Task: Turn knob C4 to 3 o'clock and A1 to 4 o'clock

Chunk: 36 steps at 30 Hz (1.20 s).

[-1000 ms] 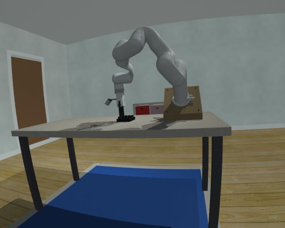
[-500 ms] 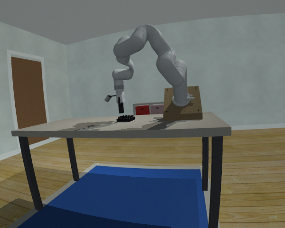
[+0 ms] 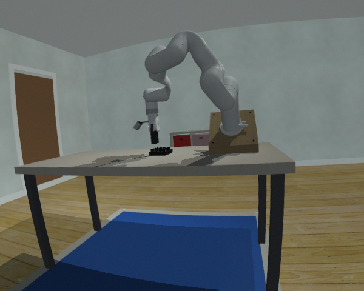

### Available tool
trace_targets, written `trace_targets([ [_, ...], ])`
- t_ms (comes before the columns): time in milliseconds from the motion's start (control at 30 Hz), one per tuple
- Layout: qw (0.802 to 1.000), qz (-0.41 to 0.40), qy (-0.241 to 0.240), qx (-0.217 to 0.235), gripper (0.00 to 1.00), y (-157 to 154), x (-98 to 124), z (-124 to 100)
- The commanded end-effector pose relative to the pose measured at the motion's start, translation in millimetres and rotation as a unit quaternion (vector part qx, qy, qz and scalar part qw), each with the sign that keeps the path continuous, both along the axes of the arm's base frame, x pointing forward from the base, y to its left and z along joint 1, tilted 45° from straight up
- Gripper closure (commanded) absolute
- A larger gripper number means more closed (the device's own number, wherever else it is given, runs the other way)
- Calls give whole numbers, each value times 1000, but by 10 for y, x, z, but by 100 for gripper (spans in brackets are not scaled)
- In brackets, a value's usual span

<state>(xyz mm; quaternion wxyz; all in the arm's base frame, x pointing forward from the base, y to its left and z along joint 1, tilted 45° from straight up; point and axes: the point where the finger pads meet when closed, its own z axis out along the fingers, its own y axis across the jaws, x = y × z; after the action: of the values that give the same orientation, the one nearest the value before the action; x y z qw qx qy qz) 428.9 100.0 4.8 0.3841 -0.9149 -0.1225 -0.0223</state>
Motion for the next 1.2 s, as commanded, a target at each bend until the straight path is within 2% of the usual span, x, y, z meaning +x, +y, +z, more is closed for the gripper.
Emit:
trace_targets([
  [0,1000,-1,-2,0,0,-48,17,48],
  [300,1000,-1,-2,-1,0,-396,43,393],
  [367,1000,-1,-2,-1,0,-396,43,393],
  [667,1000,-1,-2,-1,0,-765,69,760],
  [1167,1000,-1,-2,-1,0,-811,72,806],
])
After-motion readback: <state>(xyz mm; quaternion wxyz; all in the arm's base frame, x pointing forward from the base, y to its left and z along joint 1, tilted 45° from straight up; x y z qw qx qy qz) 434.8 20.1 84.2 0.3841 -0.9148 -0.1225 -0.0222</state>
